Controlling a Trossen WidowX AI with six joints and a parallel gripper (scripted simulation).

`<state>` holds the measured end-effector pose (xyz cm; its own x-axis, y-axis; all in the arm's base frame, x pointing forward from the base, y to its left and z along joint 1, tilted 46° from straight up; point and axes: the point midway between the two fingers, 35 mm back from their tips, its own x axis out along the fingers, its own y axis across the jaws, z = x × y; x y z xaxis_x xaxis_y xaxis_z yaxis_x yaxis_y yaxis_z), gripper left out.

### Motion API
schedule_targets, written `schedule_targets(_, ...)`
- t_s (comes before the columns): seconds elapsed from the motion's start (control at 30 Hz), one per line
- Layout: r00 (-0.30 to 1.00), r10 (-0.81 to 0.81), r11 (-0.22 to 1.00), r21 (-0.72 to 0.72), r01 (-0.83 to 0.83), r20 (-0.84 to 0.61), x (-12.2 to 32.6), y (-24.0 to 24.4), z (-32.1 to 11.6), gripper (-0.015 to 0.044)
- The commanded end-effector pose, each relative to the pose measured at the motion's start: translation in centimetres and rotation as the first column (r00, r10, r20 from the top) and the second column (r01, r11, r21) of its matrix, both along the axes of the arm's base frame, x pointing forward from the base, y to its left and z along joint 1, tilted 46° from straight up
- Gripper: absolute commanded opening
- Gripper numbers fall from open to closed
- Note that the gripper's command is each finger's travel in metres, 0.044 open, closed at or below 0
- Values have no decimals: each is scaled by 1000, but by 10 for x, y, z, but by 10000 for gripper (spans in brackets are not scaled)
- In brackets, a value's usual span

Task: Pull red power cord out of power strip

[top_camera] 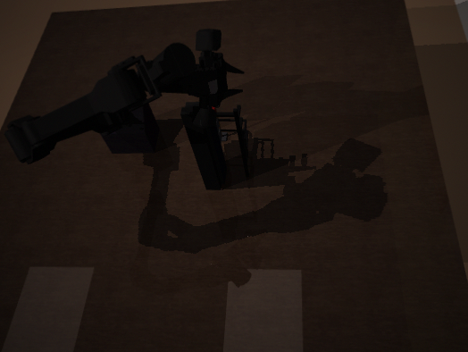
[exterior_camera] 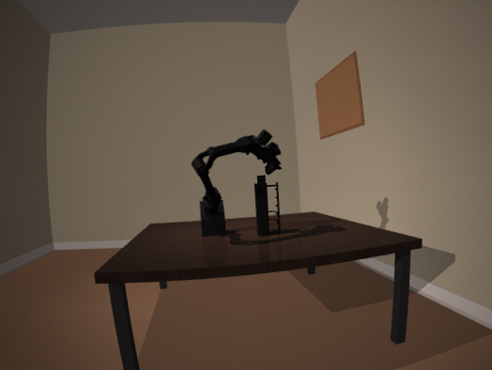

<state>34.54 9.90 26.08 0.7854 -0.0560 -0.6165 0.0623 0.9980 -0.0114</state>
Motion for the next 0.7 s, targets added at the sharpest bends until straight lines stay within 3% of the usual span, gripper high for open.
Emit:
schedule_targets(0.0,956,160,930,-288,-229,-244,-1,14,-57,160)
schedule_targets(0.13,811,229,728,-458,-510,-538,-15,17,-115,160)
schedule_targets(0.3,603,216,492,-448,-747,-768,-29,14,-158,160)
schedule_targets(0.4,380,112,284,-337,-897,-918,-48,-1,-187,160)
schedule_targets(0.53,38,-95,32,-42,-999,-995,-75,-22,-214,160)
schedule_targets(0.67,-16,-133,-1,17,-1000,-991,-79,-25,-217,160)
